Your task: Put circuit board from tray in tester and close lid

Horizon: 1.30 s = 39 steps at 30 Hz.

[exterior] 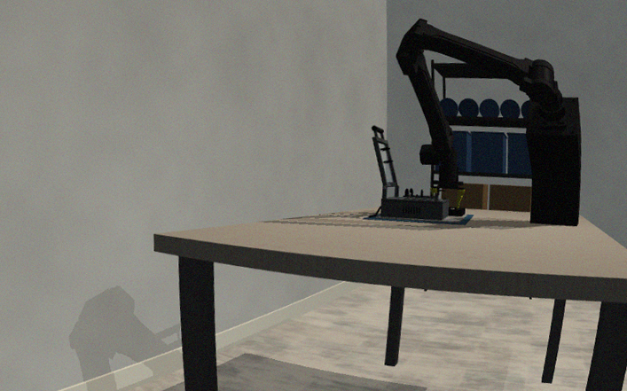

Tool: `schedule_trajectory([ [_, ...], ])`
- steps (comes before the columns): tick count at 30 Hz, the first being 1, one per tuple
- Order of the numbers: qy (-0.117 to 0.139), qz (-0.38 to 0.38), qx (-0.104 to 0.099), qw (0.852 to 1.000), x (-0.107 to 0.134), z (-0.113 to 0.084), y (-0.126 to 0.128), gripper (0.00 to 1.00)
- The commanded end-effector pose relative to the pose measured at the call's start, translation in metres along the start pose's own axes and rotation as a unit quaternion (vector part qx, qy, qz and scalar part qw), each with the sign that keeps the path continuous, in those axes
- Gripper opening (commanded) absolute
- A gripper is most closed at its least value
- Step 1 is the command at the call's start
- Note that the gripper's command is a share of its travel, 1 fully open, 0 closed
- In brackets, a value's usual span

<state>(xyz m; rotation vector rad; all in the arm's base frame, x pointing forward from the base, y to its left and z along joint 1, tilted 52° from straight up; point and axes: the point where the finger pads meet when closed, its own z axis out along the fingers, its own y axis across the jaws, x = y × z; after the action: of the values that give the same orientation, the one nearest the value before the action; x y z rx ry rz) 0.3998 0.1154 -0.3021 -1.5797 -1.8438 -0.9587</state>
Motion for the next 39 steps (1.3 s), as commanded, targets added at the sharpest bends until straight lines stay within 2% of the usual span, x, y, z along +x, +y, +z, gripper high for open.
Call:
schedule_trajectory([
  [1, -0.005, 0.006, -0.012, 1.000, -0.005, -0.018, 0.004, 0.72],
  [26, -0.006, 0.002, -0.014, 1.000, -0.004, -0.040, 0.009, 0.72],
  [39, -0.006, 0.003, -0.013, 1.000, -0.004, -0.044, 0.007, 0.72],
])
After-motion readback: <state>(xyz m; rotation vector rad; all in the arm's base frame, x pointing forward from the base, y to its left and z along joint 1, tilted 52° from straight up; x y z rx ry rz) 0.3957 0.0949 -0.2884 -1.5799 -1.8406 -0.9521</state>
